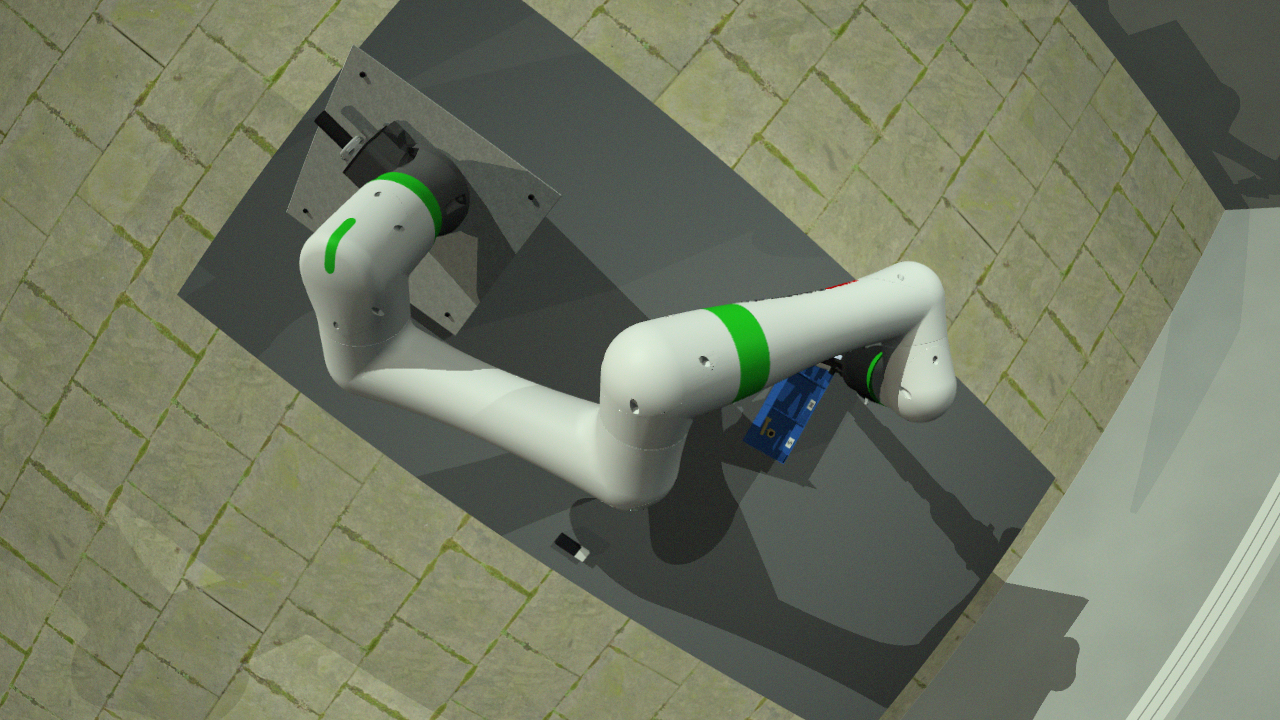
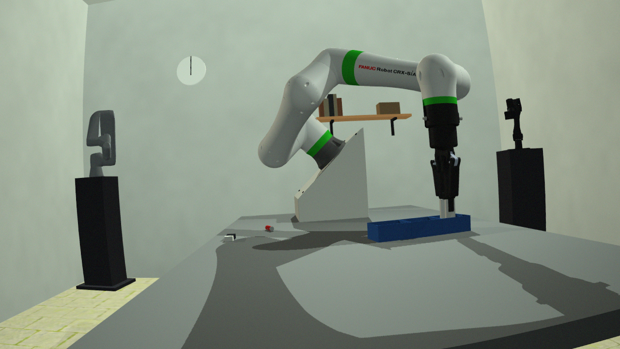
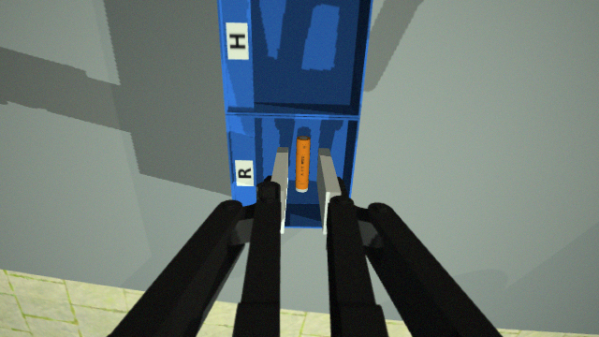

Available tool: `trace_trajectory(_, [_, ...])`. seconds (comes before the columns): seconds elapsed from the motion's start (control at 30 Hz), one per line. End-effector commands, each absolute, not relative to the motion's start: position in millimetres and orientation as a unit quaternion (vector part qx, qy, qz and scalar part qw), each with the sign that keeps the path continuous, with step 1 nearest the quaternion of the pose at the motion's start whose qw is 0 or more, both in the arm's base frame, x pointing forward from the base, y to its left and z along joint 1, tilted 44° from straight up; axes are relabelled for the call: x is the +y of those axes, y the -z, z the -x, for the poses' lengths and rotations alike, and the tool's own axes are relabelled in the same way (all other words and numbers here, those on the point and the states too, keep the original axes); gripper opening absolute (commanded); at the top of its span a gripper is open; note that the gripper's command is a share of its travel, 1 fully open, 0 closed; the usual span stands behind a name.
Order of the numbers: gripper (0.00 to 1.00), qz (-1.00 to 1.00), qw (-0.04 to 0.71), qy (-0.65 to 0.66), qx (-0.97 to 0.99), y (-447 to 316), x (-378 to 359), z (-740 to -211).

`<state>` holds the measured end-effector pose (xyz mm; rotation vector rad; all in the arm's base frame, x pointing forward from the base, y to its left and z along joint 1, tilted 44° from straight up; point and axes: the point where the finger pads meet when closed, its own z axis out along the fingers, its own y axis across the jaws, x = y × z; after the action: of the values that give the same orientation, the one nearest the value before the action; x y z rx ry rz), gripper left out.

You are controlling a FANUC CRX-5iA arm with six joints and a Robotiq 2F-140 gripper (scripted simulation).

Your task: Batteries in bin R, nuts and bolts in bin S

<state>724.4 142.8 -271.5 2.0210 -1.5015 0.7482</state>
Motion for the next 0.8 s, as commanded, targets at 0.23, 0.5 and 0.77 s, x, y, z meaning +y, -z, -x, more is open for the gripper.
trace_trajectory(0.23, [0.23,-0.744,0.254,-0.276,-0.553,271,143,-725])
trace_trajectory(0.5, [0.23,-0.744,0.254,-0.276,-0.553,267,148,-724])
trace_trajectory(0.77, [0.23,-0.744,0.254,-0.276,-0.553,259,155,-722])
